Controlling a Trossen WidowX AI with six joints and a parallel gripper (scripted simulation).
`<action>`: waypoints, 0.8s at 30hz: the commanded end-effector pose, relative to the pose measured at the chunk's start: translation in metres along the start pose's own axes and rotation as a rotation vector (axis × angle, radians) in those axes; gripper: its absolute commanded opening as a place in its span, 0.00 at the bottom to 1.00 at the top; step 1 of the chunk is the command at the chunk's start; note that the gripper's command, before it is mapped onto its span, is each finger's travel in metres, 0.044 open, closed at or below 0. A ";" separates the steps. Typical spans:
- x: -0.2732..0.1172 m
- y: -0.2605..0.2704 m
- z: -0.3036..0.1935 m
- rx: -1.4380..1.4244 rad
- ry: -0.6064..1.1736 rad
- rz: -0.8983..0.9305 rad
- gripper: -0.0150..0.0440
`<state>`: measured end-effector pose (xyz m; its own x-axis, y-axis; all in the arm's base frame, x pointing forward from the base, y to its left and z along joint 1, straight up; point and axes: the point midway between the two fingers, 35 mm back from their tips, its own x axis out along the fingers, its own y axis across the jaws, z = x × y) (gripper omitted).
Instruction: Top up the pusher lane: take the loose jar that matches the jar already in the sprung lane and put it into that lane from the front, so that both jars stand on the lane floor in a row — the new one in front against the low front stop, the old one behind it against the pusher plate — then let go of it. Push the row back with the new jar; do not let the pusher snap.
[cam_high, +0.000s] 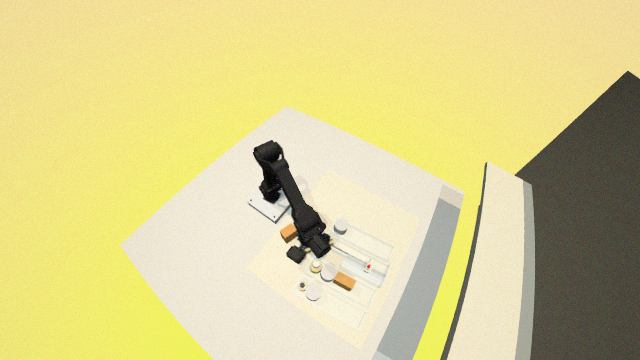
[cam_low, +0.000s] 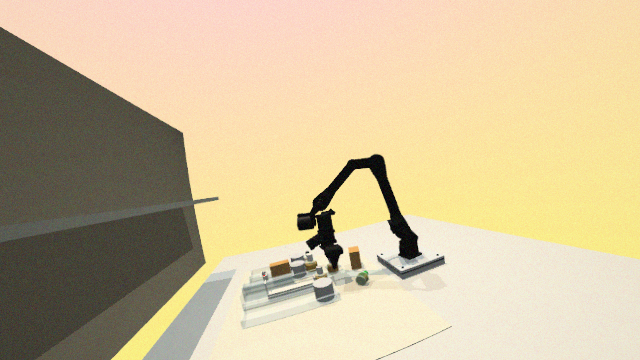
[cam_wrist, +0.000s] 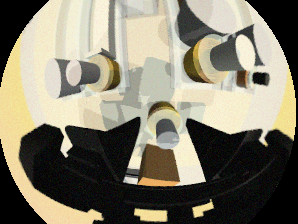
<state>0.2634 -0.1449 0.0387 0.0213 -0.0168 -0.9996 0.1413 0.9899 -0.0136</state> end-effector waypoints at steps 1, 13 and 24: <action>0.002 0.000 0.000 0.002 0.002 0.004 0.64; -0.004 0.000 0.001 0.006 0.006 0.006 0.31; -0.059 0.004 0.005 0.010 0.011 0.009 0.25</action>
<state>0.2652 -0.1422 0.0801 -0.0067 0.0002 -1.0000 0.1485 0.9889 -0.0008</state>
